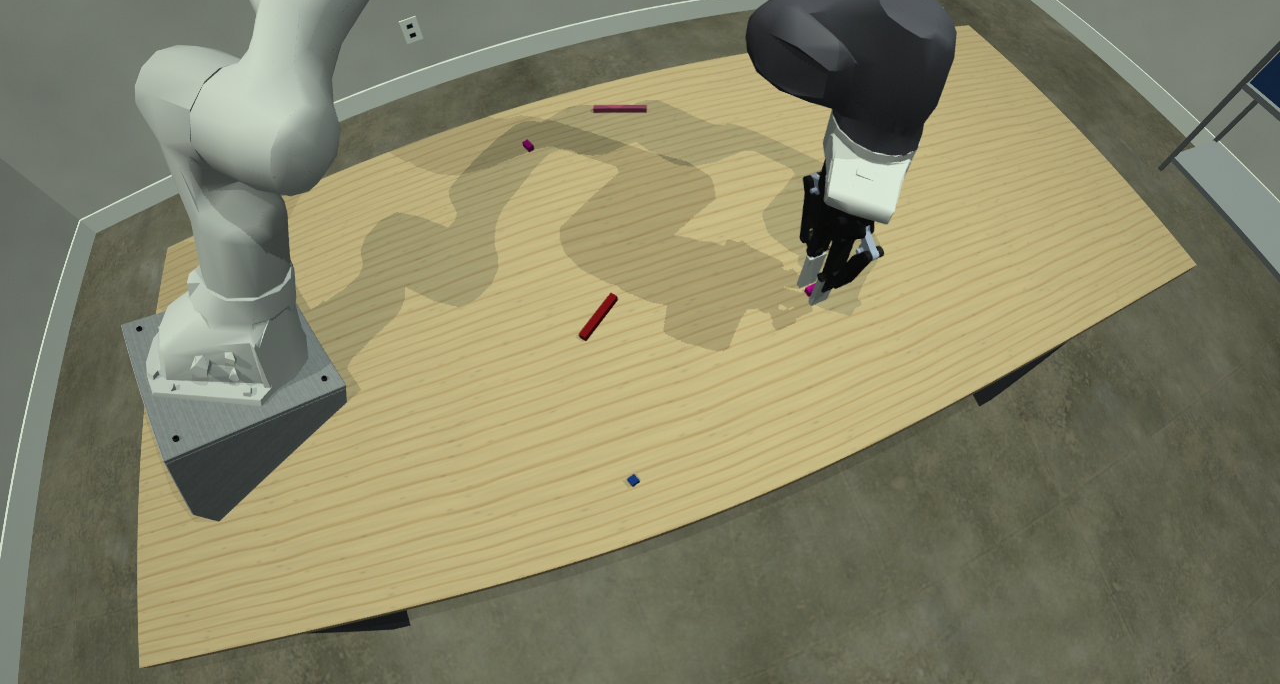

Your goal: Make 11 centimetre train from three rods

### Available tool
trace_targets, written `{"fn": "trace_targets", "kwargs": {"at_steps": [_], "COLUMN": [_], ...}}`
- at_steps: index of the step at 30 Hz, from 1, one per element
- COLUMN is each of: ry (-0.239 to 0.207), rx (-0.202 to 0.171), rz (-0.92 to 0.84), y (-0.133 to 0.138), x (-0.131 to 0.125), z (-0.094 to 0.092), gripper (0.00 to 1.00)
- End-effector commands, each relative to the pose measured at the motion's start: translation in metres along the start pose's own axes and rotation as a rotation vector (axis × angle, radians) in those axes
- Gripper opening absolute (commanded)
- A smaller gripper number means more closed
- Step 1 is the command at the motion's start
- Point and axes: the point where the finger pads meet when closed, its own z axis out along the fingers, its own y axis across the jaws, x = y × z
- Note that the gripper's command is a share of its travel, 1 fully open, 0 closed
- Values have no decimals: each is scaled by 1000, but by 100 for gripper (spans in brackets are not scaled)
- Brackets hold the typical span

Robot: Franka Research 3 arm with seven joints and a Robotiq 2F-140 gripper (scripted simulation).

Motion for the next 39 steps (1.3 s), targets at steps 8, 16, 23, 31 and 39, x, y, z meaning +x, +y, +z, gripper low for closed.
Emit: {"fn": "trace_targets", "kwargs": {"at_steps": [8, 16, 23, 31, 39], "ry": [-4, -4, -4, -4, -4], "rx": [0, 0, 0, 0, 0], "rz": [-3, -3, -3, -3, -3], "y": [0, 0, 0, 0, 0], "x": [-2, -1, -1, -1, -1], "z": [-10, -36, -73, -90, -90], "gripper": [23, 23, 23, 23, 100]}}
